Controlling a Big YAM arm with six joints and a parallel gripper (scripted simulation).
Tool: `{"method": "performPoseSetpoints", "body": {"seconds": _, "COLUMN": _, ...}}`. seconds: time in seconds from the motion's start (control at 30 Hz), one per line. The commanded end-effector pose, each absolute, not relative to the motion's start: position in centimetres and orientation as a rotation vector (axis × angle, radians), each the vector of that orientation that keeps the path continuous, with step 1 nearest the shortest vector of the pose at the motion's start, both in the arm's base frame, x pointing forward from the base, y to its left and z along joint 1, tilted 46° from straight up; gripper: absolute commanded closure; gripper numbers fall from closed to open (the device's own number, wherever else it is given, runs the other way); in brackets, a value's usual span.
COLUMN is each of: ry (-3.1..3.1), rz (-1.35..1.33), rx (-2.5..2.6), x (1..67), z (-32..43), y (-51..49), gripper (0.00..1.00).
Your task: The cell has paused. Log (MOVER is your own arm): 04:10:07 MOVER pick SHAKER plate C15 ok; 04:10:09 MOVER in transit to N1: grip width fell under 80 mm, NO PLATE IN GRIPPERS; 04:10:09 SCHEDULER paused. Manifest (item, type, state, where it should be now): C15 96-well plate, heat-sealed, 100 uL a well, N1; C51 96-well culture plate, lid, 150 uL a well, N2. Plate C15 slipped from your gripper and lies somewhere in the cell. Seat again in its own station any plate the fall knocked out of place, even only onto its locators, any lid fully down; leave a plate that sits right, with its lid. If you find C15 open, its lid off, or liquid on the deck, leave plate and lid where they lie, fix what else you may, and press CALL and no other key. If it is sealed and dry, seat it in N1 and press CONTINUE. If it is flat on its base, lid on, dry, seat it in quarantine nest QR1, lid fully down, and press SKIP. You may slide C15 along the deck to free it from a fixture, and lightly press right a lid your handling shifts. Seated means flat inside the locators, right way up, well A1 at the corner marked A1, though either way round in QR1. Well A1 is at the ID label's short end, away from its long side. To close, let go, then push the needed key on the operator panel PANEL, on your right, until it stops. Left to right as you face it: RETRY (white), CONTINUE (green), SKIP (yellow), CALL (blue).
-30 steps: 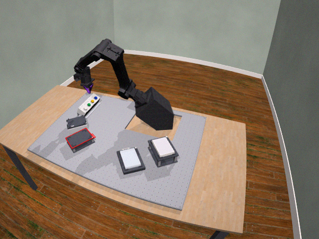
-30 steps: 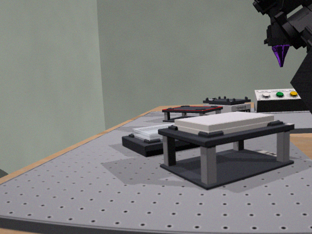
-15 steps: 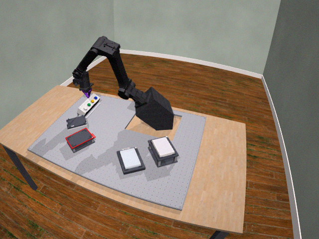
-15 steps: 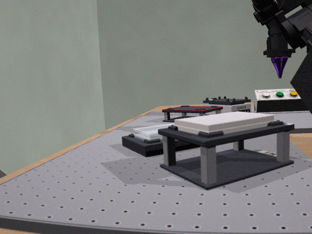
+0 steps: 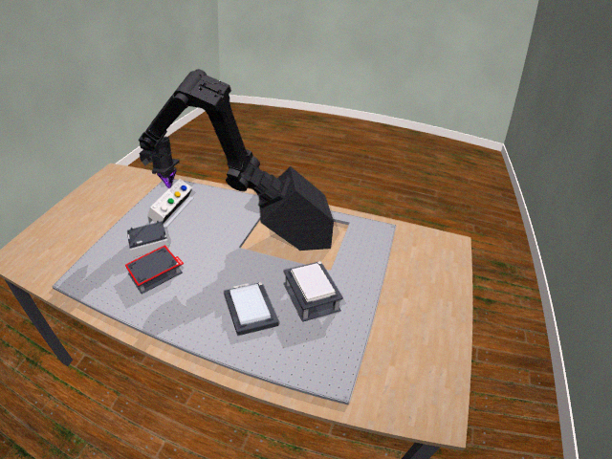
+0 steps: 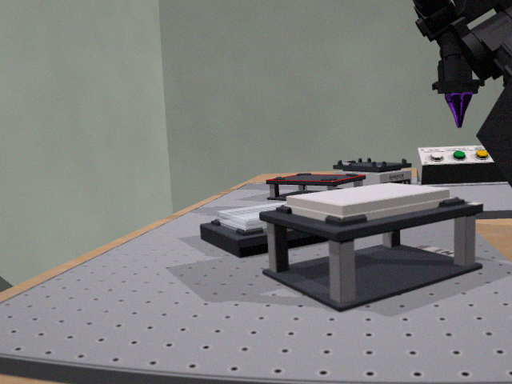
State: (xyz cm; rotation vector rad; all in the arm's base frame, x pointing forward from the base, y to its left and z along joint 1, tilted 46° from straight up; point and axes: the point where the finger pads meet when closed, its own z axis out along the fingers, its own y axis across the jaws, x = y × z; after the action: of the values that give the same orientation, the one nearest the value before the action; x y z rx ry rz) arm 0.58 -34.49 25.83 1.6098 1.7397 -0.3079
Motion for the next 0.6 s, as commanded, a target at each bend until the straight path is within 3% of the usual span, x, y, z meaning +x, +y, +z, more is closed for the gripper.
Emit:
{"method": "performPoseSetpoints", "body": {"seconds": 0.0, "ry": 1.693, "rz": -0.380, "rx": 1.586, "x": -0.07, "z": 29.44, "y": -34.84, "gripper": 1.00}}
{"method": "performPoseSetpoints", "body": {"seconds": 0.57, "ry": 1.693, "rz": -0.379, "rx": 1.586, "x": -0.07, "z": 29.56, "y": -34.73, "gripper": 1.00}}
